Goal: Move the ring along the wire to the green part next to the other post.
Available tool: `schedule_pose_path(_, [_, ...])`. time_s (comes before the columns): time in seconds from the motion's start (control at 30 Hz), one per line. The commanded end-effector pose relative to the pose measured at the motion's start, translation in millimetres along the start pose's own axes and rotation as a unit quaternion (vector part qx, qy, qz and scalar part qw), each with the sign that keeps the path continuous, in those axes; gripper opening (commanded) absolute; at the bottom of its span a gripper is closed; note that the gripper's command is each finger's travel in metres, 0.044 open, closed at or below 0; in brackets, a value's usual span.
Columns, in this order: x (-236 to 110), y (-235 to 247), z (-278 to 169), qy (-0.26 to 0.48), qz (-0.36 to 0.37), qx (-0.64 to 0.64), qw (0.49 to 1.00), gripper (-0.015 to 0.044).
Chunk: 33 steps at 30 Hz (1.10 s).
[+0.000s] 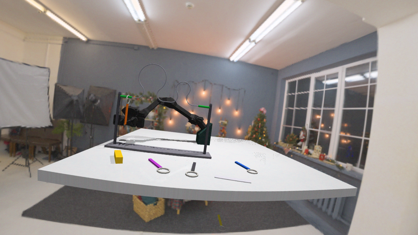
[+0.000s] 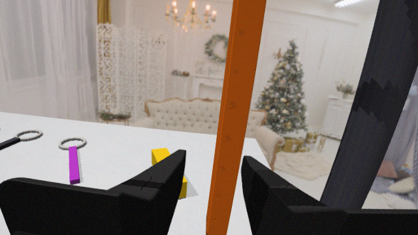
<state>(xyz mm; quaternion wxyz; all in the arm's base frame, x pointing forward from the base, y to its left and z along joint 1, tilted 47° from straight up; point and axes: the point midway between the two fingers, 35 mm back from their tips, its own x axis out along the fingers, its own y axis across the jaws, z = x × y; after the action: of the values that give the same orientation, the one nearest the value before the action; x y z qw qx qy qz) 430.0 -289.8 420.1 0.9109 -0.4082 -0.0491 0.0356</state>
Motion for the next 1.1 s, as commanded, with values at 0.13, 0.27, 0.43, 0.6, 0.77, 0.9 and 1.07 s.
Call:
schedule_pose_path(0.13, [0,0,0,0.0,0.0,0.0,1.0,0.0022])
schedule_pose_path(0.27, [0,0,0,0.0,0.0,0.0,1.0,-0.0063])
schedule_pose_path(0.43, [0,0,0,0.0,0.0,0.0,1.0,-0.015])
schedule_pose_path(0.6, [0,0,3,0.0,0.0,0.0,1.0,-0.015])
schedule_pose_path(0.77, [0,0,15,0.0,0.001,-0.001,1.0,-0.015])
schedule_pose_path(0.9, [0,0,15,0.0,0.001,-0.001,1.0,-0.015])
schedule_pose_path(1.07, [0,0,15,0.0,0.001,-0.001,1.0,-0.015])
